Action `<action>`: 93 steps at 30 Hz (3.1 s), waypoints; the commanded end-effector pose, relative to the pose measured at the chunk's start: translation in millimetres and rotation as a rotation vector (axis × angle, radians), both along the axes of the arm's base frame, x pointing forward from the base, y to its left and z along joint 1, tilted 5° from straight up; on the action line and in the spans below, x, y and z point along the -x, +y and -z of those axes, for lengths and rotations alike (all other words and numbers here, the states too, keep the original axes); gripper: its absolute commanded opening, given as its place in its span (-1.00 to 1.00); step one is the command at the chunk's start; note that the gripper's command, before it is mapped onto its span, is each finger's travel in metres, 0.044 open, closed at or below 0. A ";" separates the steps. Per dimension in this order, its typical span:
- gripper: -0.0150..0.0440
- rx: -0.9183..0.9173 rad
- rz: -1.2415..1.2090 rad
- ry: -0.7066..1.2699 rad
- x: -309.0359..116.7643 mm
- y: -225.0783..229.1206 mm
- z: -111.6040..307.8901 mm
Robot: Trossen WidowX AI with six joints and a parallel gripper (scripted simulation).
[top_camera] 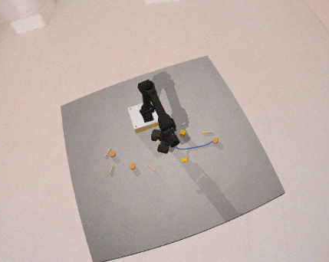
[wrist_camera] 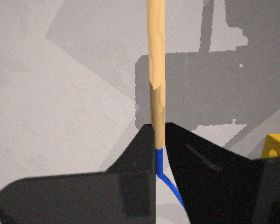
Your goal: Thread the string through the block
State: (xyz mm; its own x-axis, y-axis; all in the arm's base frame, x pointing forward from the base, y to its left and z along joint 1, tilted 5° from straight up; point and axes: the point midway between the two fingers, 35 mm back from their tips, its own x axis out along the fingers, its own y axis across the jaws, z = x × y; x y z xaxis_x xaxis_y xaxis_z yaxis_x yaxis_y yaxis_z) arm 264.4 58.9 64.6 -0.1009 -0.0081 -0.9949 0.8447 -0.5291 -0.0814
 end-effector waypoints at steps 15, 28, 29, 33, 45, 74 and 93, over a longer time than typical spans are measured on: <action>-0.49 0.057 -0.003 0.039 -4.2 14.8 -17.8; -0.49 0.100 -0.007 0.063 -6.0 25.8 -31.5; -0.49 0.103 -0.007 0.064 -6.1 26.6 -32.6; -0.49 0.117 -0.008 0.071 -6.3 29.9 -36.8; -0.49 0.159 -0.013 0.088 -6.4 39.9 -49.6; -0.49 0.170 0.355 0.165 -22.1 43.7 -58.4; -0.49 0.029 -0.283 0.204 -23.7 43.4 -58.3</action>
